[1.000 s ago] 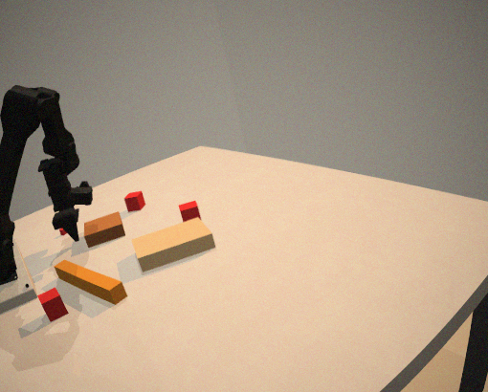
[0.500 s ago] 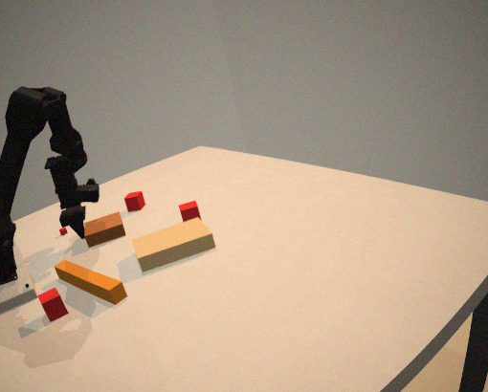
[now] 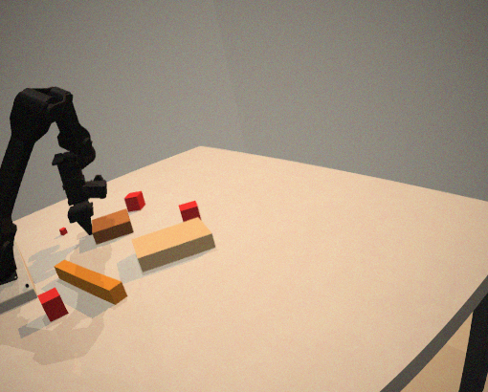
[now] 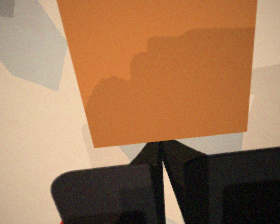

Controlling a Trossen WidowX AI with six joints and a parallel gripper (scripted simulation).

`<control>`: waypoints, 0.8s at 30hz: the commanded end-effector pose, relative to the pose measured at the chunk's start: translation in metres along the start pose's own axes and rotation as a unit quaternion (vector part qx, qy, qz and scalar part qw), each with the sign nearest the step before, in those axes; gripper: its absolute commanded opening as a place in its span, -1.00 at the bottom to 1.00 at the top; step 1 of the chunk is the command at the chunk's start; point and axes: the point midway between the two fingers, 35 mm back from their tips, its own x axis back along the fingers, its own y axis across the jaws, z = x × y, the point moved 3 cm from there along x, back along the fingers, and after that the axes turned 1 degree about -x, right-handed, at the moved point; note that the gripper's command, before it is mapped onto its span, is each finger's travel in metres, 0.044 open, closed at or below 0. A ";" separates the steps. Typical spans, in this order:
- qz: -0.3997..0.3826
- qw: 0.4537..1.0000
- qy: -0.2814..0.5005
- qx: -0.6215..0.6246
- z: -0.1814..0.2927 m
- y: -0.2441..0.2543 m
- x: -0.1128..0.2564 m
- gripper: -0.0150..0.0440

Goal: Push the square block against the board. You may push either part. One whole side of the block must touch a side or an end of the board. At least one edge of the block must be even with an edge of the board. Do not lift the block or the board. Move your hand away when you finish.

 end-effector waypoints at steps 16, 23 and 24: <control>0.002 1.000 -0.001 -0.003 -0.034 -0.001 -0.001 -0.49; 0.003 1.000 -0.001 -0.004 -0.045 -0.002 -0.002 -0.49; 0.003 1.000 -0.001 -0.004 -0.047 -0.003 -0.002 -0.49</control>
